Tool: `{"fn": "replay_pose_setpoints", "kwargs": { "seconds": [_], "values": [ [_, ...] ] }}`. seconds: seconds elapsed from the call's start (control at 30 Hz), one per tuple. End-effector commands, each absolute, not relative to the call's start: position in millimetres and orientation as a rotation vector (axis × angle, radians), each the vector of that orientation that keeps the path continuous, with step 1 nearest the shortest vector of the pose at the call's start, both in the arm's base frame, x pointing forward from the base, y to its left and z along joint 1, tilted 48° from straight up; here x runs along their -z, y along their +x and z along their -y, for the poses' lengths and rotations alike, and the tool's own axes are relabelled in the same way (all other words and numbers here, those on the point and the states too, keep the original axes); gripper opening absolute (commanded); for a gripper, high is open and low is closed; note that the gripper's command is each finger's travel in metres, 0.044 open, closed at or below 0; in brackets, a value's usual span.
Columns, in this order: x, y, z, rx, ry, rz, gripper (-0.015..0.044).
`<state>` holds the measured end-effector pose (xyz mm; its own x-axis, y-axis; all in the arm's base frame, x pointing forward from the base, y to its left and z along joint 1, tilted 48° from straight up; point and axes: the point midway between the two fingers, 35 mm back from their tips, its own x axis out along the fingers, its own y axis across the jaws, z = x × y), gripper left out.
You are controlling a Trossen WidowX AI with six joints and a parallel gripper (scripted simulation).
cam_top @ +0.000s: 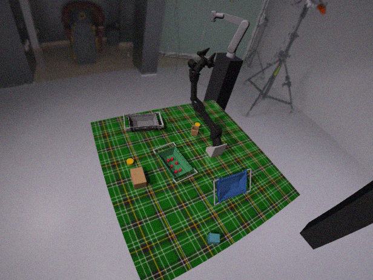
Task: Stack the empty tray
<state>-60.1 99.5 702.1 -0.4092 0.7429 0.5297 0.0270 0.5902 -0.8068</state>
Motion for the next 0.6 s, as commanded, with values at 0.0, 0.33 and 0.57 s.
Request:
{"fn": "replay_pose_setpoints", "kwargs": {
  "seconds": [0.0, 0.33, 0.57],
  "values": [
    [-702, -60, -100, -0.911, -0.625, 1.835, 0.0374],
    [-696, -55, -119, -0.941, -0.674, 1.77, 0.0111],
    [-661, -10, -203, -1.039, -0.874, 1.419, 0.0085]
  ]
}}
